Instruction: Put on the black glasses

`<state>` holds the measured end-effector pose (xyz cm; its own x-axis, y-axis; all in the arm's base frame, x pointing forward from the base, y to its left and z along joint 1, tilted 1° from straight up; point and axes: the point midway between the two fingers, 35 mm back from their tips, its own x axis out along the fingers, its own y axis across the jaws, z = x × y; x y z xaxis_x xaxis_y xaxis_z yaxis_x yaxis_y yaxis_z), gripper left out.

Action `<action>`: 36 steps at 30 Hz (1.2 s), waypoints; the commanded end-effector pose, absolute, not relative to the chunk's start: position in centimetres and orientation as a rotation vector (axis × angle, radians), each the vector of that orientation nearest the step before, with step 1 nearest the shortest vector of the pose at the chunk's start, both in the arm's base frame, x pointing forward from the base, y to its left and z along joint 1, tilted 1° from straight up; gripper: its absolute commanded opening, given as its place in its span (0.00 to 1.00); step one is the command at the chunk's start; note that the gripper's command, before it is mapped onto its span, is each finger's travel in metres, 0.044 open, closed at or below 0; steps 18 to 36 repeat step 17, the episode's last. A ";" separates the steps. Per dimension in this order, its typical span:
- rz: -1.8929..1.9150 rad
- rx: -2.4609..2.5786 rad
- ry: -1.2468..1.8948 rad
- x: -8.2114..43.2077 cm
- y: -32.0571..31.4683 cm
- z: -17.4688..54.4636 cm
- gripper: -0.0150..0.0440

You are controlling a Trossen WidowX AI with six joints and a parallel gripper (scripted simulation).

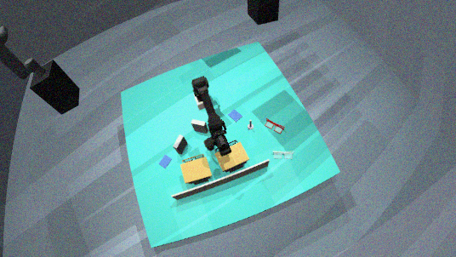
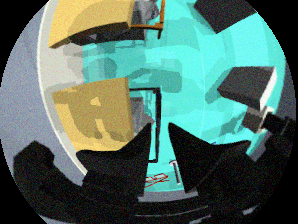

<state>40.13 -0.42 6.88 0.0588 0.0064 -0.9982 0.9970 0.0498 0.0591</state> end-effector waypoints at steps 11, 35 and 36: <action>-1.136 1.203 1.205 36.4 -0.5 7.9 0.44; -1.137 1.202 1.206 34.3 -0.6 8.7 0.44; -1.137 1.202 1.206 34.3 -0.6 8.7 0.44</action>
